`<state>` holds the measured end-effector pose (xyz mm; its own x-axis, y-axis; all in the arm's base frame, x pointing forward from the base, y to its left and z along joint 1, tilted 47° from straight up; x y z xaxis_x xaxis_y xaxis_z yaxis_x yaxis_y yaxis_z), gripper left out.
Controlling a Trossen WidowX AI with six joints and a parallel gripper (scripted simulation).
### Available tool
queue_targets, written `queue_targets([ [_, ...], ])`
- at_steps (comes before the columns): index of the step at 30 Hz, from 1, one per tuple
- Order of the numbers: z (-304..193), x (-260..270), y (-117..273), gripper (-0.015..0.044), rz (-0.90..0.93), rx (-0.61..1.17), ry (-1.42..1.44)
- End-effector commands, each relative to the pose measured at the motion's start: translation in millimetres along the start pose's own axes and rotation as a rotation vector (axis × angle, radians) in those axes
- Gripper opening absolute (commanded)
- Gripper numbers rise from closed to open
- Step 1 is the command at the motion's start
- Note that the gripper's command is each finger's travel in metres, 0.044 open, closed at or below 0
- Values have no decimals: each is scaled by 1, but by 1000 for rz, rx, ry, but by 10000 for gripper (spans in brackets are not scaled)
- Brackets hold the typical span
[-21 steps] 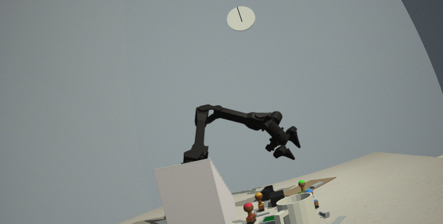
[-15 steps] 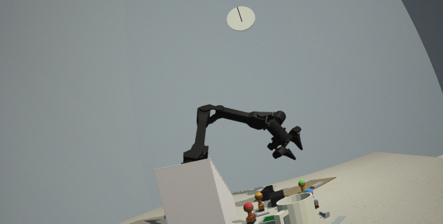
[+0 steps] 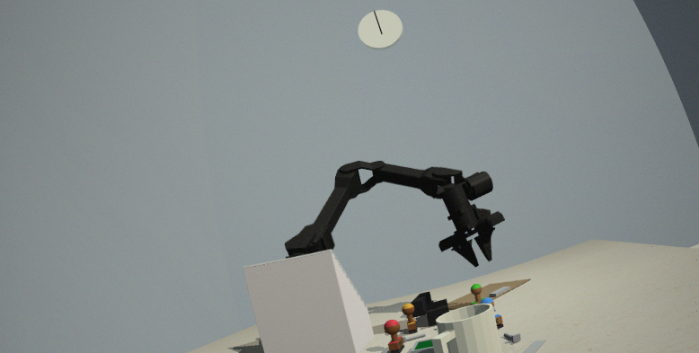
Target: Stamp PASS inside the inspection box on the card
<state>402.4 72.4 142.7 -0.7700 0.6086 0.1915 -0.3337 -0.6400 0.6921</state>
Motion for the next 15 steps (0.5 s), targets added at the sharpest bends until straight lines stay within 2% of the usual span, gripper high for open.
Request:
queue_targets([
  [1, -68, -18, -3, 211, 124, 98, -694],
  [3, -78, -19, -2, 211, 146, 117, -821],
  [15, -77, -16, -2, 211, 147, 117, -826],
])
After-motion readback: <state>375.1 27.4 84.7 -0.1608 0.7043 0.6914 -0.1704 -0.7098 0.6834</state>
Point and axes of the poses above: the point midway between the two fingers, 35 mm back from their tips, its own y axis back along the fingers, its own x axis across the jaws, z = x × y, the point moved 2 cm from there along y, back along the fingers, and after that the axes turned 13 degrees about y, right-handed, at the moved point
